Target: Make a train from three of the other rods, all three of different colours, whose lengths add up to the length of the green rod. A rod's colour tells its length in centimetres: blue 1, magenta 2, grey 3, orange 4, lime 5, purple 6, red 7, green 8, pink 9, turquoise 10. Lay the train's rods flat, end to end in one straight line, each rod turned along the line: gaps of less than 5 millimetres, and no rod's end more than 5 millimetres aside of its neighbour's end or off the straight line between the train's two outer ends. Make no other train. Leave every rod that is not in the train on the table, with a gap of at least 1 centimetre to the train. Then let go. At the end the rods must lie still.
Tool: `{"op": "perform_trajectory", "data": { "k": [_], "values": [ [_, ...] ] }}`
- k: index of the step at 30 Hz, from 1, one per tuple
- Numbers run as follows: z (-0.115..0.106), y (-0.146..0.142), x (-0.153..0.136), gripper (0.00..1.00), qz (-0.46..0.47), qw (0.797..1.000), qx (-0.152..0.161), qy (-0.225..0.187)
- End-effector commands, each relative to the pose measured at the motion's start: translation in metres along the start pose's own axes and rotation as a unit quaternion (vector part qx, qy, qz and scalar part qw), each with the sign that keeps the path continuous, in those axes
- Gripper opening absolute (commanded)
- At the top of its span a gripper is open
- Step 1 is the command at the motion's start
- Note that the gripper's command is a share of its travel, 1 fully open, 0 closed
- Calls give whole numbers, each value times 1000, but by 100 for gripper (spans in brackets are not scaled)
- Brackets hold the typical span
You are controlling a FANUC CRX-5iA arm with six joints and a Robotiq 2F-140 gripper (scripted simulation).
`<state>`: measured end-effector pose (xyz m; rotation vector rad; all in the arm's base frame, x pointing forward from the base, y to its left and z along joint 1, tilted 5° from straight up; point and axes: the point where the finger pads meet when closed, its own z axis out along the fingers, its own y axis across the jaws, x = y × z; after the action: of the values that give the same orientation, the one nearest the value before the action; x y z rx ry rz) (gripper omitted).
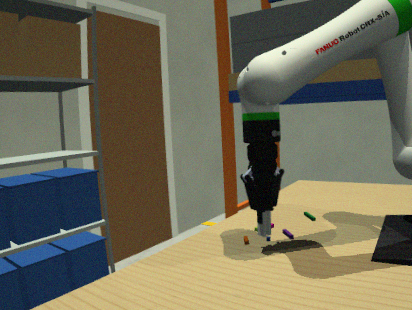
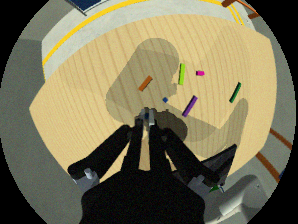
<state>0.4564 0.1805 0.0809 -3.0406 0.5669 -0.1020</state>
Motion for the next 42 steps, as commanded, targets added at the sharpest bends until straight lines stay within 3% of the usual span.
{"op": "perform_trajectory", "data": {
  "k": [1, 8, 21, 24, 30, 31, 42],
  "values": [
    [-30, 0, 0, 3, 0, 1000, 0, 0],
    [-63, 0, 0, 3, 0, 1000, 0, 0],
    [-65, 3, 3, 3, 6, 1000, 0, 0],
    [-64, 35, 30, 3, 69, 998, -1, -1],
    [-64, 56, 45, 3, 109, 994, -1, -1],
    [-64, 76, 59, 3, 144, 990, -1, -1],
    [-64, 153, 97, 3, 270, 963, -1, -1]
  ]
}}
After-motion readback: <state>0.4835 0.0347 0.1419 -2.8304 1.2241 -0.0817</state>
